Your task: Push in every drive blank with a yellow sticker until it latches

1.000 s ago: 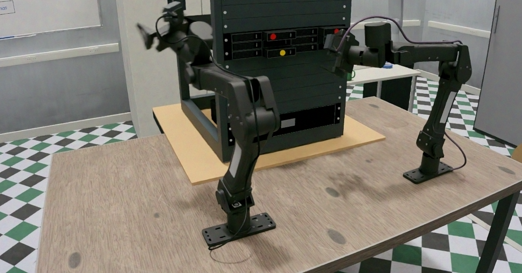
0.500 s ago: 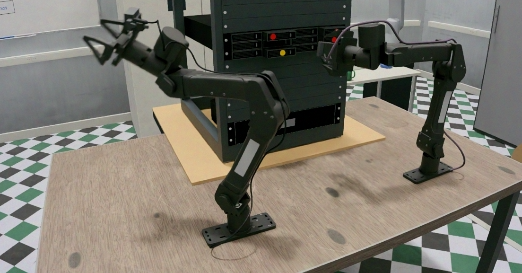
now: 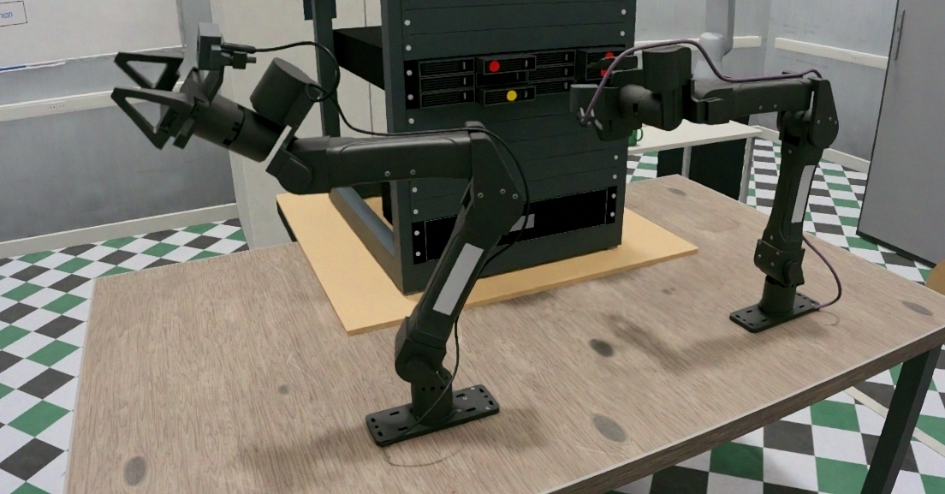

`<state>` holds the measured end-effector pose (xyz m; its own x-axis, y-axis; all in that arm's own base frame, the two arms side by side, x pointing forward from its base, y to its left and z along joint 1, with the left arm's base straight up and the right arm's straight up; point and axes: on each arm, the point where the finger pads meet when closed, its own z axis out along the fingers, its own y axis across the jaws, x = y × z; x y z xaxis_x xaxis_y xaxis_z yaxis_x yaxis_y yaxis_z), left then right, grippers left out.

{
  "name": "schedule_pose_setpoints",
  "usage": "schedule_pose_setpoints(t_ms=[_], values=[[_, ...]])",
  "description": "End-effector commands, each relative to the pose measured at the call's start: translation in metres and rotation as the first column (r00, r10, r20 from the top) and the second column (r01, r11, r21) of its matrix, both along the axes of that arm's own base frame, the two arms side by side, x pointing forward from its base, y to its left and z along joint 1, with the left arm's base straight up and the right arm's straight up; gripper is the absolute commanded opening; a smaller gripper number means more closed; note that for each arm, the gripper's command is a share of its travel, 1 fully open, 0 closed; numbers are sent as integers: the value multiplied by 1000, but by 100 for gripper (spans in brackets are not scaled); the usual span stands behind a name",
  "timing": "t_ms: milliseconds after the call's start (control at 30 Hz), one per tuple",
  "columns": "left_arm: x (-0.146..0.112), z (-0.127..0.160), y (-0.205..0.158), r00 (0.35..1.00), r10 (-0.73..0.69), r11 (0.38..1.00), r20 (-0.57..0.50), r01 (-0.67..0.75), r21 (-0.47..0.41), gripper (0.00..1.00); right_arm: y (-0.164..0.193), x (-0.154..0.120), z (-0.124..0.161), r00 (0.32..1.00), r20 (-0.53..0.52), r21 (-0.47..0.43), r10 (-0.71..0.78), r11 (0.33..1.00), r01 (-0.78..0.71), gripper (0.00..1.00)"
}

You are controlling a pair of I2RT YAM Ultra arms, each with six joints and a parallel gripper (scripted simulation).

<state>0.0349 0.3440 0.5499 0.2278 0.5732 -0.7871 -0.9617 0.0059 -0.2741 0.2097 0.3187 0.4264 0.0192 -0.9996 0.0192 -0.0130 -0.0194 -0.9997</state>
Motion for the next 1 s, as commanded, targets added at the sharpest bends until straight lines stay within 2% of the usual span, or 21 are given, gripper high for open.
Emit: schedule_pose_setpoints(t_ms=[0, 300, 633, 967], values=[[-30, 12, -3, 997, 76, 997, 3, -76, 27, 100, -5, -2, 20, 999, 19, 48, -28, 998, 27, 100], [-84, 12, -7, 972, 233, 972, 3, -233, 27, 100, -8, -2, 22, 999, 19, 44, -34, 998, 33, 100], [-102, 12, -10, 958, 285, 958, 3, -285, 27, 100, -8, -2, 22, 999, 19, 44, -33, 999, 32, 100], [-105, 12, -10, 957, 292, 956, 3, -292, 27, 100, -14, -1, 30, 999, 21, 70, -34, 997, 32, 100]])
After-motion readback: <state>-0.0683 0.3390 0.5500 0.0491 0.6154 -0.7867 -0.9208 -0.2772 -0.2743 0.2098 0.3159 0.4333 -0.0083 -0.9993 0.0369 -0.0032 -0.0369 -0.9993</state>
